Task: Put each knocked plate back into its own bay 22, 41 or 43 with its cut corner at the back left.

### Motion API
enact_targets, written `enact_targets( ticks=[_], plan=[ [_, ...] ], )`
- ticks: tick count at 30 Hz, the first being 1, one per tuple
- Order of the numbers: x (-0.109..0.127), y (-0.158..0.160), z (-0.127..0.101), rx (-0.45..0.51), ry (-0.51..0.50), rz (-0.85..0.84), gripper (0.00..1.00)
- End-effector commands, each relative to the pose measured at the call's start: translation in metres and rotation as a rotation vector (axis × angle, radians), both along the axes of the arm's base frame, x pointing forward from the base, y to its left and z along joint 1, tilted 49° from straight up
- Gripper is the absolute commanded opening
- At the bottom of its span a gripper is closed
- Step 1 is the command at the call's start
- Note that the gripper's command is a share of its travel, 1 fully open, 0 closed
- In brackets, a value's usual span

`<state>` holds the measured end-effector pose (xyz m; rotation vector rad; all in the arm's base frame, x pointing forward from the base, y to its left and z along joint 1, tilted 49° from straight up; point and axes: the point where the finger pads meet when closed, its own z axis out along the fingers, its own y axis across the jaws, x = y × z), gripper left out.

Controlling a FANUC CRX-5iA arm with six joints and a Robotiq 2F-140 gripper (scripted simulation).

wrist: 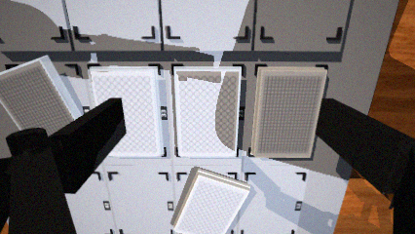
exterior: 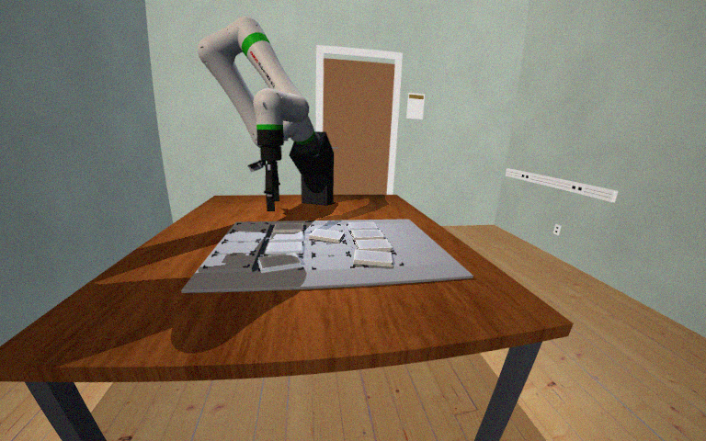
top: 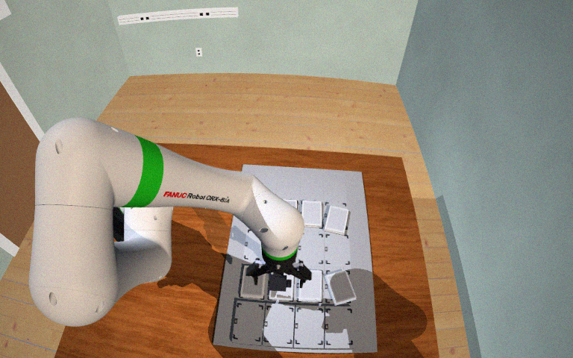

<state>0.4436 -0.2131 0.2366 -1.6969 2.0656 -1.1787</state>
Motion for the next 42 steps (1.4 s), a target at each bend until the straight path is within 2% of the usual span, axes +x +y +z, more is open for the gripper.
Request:
enact_targets(
  ticks=[1, 12, 42],
  plan=[
    [0.000, 0.000, 0.001, 0.000, -0.001, 0.000, 1.00],
    [0.003, 0.007, -0.002, 0.000, -0.001, 0.000, 1.00],
    [0.037, 0.108, -0.036, 0.000, -0.001, 0.000, 1.00]
  ],
)
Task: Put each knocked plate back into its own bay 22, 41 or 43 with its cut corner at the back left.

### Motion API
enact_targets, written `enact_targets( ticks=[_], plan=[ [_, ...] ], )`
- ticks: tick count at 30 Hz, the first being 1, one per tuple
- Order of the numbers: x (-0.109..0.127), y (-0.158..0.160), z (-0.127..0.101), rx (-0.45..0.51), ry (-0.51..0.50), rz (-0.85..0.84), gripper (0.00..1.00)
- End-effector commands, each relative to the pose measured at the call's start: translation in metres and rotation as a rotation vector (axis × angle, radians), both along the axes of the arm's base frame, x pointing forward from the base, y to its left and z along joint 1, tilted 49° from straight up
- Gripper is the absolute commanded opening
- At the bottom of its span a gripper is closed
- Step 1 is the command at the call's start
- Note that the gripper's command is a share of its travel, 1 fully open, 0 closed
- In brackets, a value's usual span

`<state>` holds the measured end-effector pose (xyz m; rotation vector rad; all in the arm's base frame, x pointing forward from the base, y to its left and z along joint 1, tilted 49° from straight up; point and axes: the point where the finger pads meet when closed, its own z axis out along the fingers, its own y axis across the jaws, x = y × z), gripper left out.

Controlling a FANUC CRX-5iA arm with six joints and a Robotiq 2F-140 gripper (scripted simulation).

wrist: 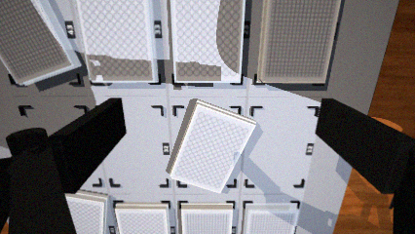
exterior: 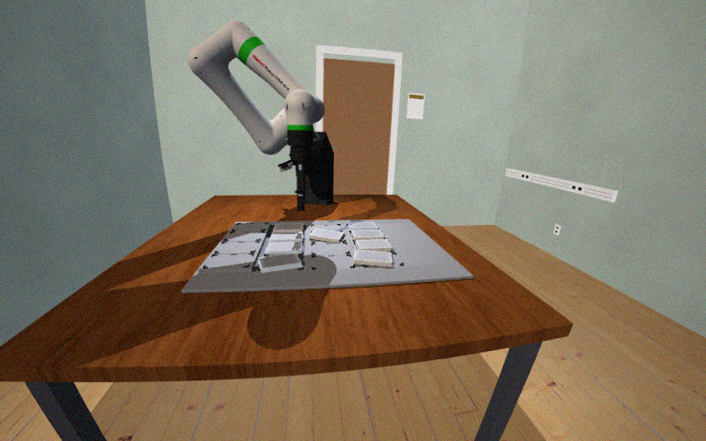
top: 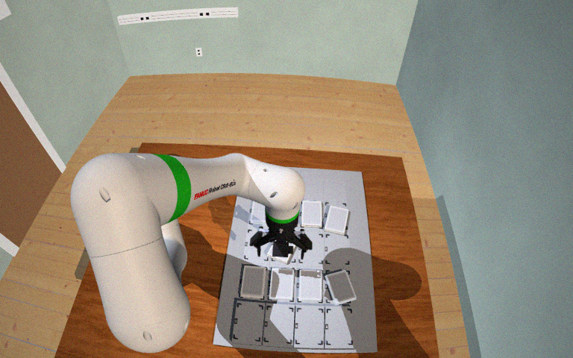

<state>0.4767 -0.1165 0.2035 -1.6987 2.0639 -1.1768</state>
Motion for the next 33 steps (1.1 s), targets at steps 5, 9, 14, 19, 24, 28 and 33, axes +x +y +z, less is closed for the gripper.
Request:
enact_targets(
  ticks=[5, 9, 14, 19, 24, 28, 33],
  plan=[
    [0.008, 0.022, -0.007, -0.001, -0.002, -0.002, 1.00],
    [0.013, 0.037, -0.012, -0.001, -0.002, -0.002, 1.00],
    [0.018, 0.051, -0.017, -0.001, -0.002, -0.002, 1.00],
    [0.018, 0.051, -0.017, -0.001, -0.001, -0.002, 1.00],
    [0.018, 0.051, -0.017, -0.001, -0.002, -0.002, 1.00],
    [0.018, 0.051, -0.017, -0.001, -0.002, -0.002, 1.00],
    [0.018, 0.051, -0.017, -0.001, -0.002, -0.002, 1.00]
  ],
)
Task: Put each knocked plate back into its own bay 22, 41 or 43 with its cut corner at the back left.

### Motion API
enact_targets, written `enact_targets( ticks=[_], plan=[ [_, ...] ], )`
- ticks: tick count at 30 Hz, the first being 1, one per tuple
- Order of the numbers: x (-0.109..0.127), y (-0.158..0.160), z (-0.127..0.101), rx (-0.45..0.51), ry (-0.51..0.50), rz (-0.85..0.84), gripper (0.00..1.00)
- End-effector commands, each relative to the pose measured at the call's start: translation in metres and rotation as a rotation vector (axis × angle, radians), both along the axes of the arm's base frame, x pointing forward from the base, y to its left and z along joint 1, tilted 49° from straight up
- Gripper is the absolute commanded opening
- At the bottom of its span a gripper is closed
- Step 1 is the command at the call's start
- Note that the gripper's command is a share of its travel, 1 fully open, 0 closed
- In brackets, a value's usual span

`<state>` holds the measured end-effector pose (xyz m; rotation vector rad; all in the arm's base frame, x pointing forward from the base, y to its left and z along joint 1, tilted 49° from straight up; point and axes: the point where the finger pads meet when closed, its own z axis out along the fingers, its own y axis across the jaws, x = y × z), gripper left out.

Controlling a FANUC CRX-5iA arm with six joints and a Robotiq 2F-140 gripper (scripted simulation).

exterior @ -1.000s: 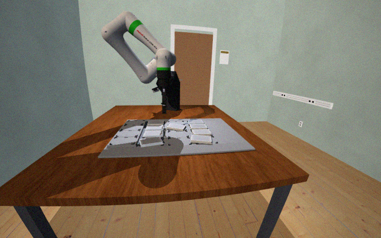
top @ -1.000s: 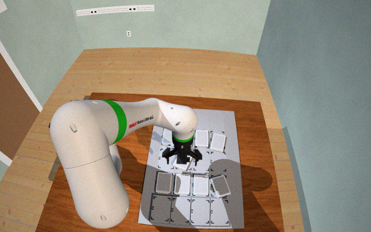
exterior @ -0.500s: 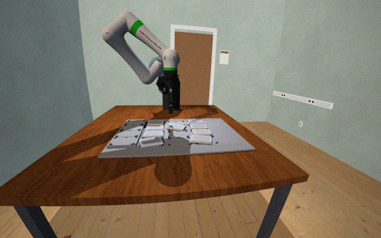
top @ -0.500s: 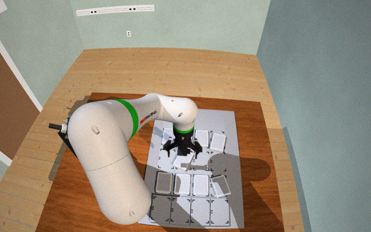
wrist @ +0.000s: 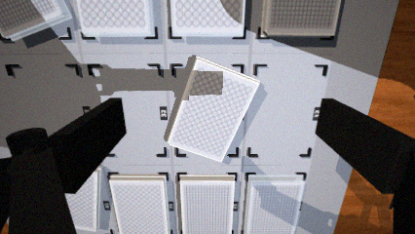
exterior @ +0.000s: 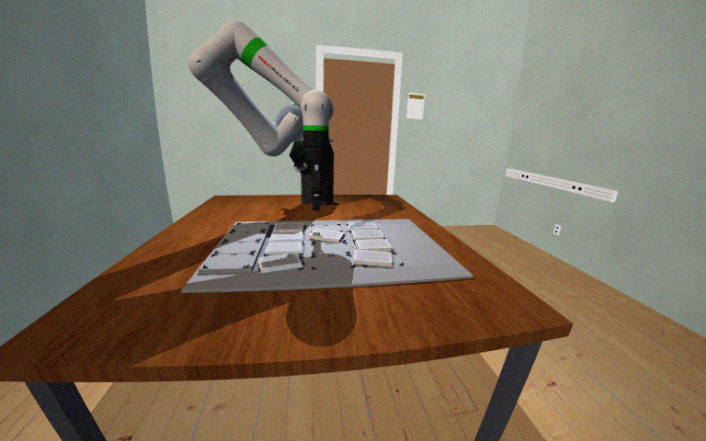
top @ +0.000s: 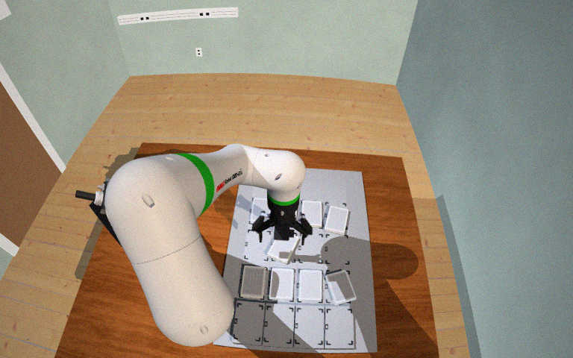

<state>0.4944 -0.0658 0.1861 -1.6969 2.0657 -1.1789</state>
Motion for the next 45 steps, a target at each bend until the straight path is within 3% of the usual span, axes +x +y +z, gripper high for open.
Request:
enact_targets(
  ticks=[1, 29, 45],
  plan=[
    [0.000, 0.000, 0.001, 0.000, -0.001, 0.001, 1.00],
    [0.000, 0.000, 0.001, 0.000, -0.001, 0.001, 1.00],
    [0.018, 0.051, -0.017, 0.000, -0.001, 0.001, 1.00]
  ],
)
